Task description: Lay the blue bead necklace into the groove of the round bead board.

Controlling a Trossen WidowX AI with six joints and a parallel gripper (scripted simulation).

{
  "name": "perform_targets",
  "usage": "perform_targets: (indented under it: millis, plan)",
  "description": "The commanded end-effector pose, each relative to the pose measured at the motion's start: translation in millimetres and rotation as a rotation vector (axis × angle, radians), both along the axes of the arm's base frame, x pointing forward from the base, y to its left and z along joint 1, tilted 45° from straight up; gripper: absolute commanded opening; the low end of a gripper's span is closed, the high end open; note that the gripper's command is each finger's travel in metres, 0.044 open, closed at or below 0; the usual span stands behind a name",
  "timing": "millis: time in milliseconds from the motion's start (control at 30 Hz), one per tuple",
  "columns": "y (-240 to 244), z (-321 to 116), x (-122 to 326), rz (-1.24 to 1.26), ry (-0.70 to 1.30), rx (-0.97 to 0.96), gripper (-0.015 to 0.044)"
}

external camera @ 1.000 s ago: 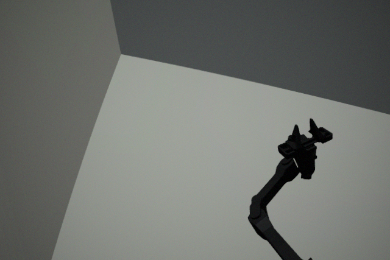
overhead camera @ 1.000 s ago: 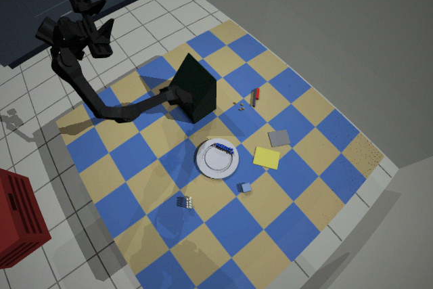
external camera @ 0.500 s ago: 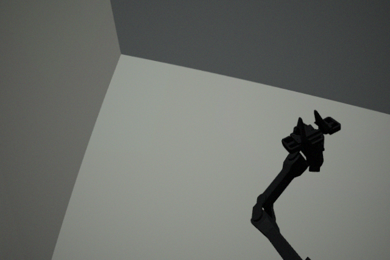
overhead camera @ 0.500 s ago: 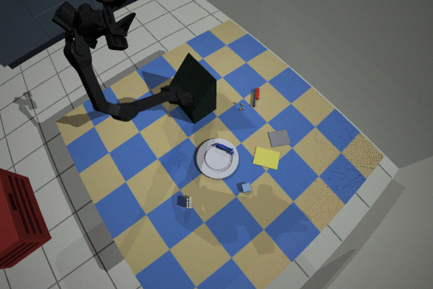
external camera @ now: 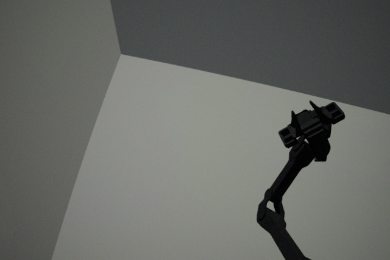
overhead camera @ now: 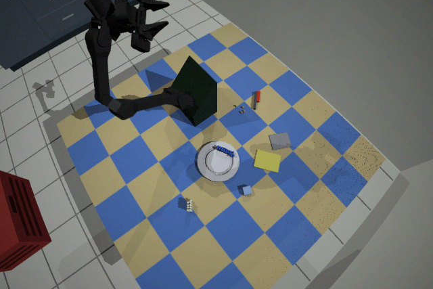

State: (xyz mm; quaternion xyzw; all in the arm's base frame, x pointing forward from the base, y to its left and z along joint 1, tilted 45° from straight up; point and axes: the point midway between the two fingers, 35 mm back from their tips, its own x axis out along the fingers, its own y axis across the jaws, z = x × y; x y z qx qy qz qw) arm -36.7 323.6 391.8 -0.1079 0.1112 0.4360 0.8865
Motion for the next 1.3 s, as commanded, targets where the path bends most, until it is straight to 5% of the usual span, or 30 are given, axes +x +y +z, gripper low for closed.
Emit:
perform_targets:
  millis: [0,633,1267]
  plan:
    - [8.8,-15.5,13.2,-0.037,-0.031,-0.056,0.0250]
    - [29.9,-102.2,111.8,-0.268,-0.121,-0.371,0.0250]
    - [-3.4,-185.7,215.6,-0.480,-0.066,-0.669,0.0250]
